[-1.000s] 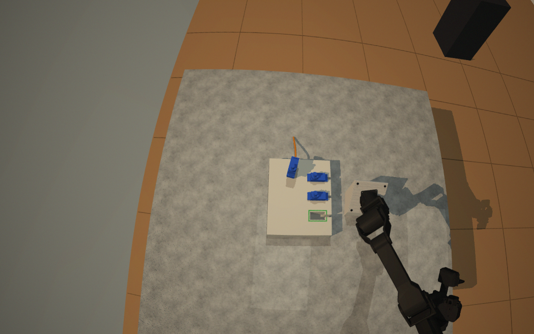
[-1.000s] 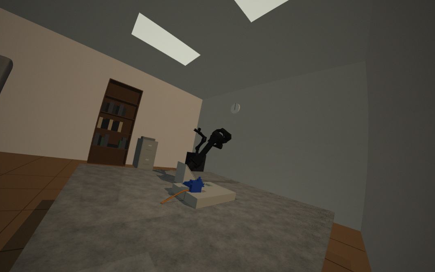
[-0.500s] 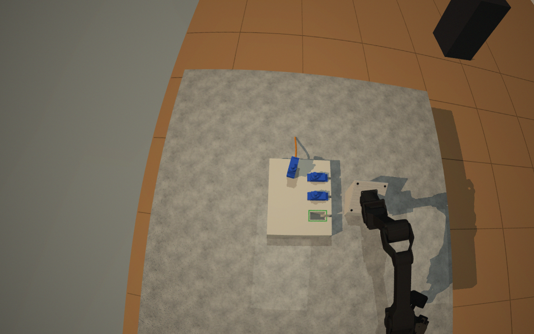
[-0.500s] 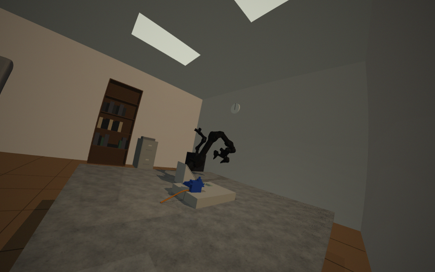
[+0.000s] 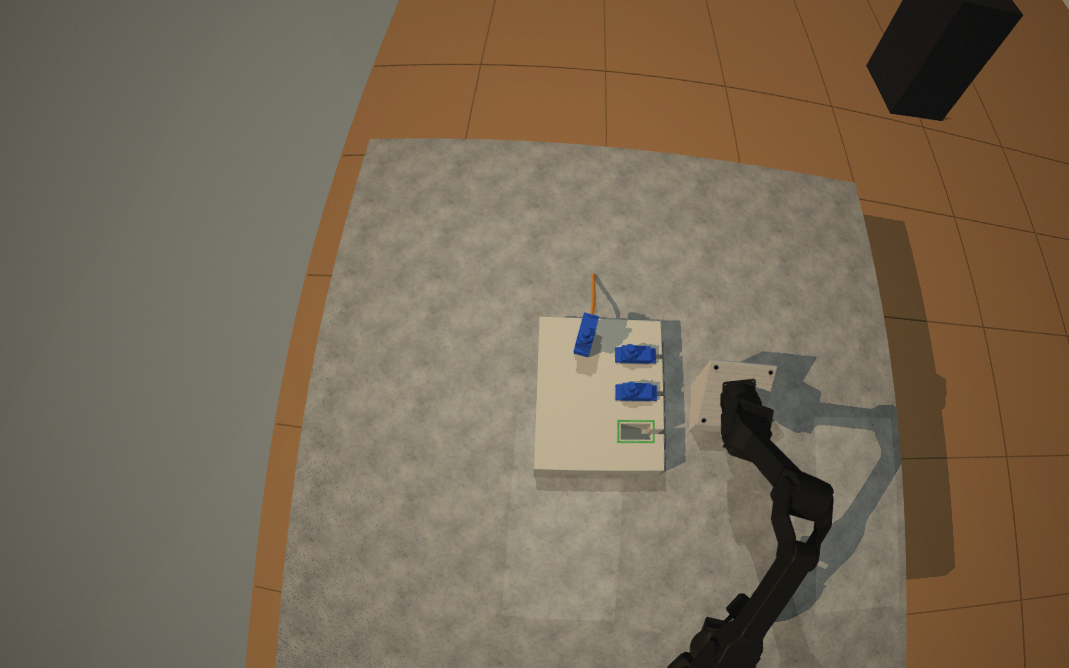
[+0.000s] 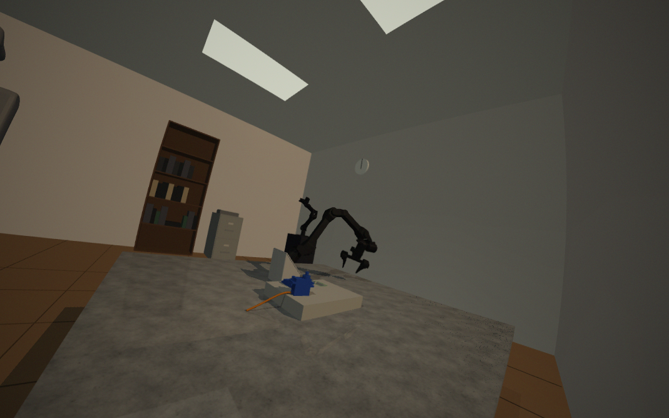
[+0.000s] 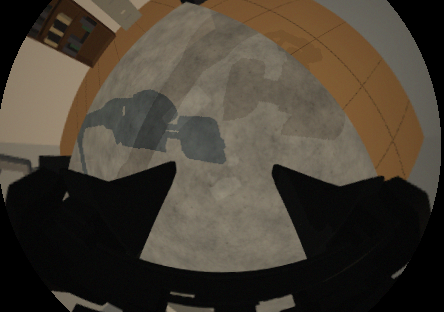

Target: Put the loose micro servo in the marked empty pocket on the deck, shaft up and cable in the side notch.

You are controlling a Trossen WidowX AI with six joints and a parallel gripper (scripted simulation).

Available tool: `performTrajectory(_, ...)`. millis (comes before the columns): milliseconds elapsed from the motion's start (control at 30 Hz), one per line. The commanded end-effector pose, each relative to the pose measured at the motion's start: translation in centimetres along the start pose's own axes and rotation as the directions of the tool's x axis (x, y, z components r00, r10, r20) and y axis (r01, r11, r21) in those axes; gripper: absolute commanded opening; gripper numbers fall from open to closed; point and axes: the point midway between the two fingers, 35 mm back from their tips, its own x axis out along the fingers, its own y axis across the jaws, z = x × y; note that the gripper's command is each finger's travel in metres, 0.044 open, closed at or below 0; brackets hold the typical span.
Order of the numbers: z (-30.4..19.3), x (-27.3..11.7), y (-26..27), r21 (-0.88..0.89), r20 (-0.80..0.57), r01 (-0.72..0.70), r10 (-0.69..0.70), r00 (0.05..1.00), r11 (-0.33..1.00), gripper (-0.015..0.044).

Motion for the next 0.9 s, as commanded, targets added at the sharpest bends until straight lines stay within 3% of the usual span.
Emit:
performTrajectory(0,-5.6,0.1,-2.7,0.07,-0.104,0.042,-0.035,0.994,0.997,0.044)
performTrajectory(100,-10.5,-0.6,-4.4,0.122,-0.18,0.074,-0.051,0.982,0.99,0.044)
performTrajectory(300,-13.6,-1.4,-5.2,0.177,-0.228,0.104,-0.062,0.972,0.979,0.044)
performTrajectory(433,-18.5,-2.8,-5.8,0.238,-0.292,0.135,-0.061,0.954,0.962,0.044)
performTrajectory(867,-32.1,-8.5,-3.7,0.466,-0.425,0.241,-0.024,0.905,0.851,0.044)
